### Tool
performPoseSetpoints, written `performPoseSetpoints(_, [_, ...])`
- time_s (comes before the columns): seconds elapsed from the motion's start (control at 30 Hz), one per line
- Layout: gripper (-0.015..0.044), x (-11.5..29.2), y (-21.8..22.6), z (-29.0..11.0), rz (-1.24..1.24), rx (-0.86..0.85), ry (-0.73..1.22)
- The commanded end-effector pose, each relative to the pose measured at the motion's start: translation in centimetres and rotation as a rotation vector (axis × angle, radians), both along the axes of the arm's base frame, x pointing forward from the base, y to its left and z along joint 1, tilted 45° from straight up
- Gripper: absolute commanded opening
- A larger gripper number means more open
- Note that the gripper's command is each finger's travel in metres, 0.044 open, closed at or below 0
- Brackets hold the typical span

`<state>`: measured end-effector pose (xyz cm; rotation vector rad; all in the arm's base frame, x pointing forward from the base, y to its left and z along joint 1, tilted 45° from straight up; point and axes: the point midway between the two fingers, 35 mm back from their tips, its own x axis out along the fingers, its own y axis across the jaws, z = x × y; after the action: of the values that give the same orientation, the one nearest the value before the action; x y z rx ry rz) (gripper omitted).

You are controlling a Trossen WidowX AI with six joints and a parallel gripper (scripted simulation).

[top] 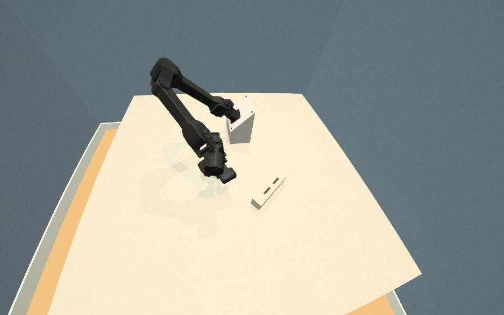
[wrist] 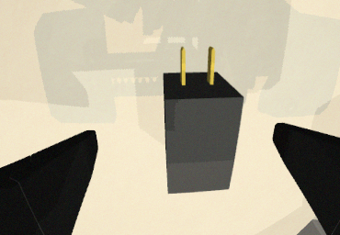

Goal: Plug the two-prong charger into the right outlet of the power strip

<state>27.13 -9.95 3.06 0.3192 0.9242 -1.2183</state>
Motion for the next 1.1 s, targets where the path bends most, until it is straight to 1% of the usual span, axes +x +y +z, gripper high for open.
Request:
performPoseSetpoints(0.0, [0.044,-0.24,-0.59,-0.7,0.0,-0.002,0.011])
performPoseSetpoints(0.37, [0.044,-0.26,-1.37,-1.4,0.0,-0.003,0.012])
performPoseSetpoints(0.77, [0.0125,-0.06,-1.23,-1.13,-0.001,-0.004,0.003])
performPoseSetpoints(0.97, [0.0085,-0.06,-1.23,-1.13,-0.001,-0.004,0.003])
performPoseSetpoints(1.07, [0.0006,-0.06,-0.93,-0.89,-0.001,-0.003,0.004])
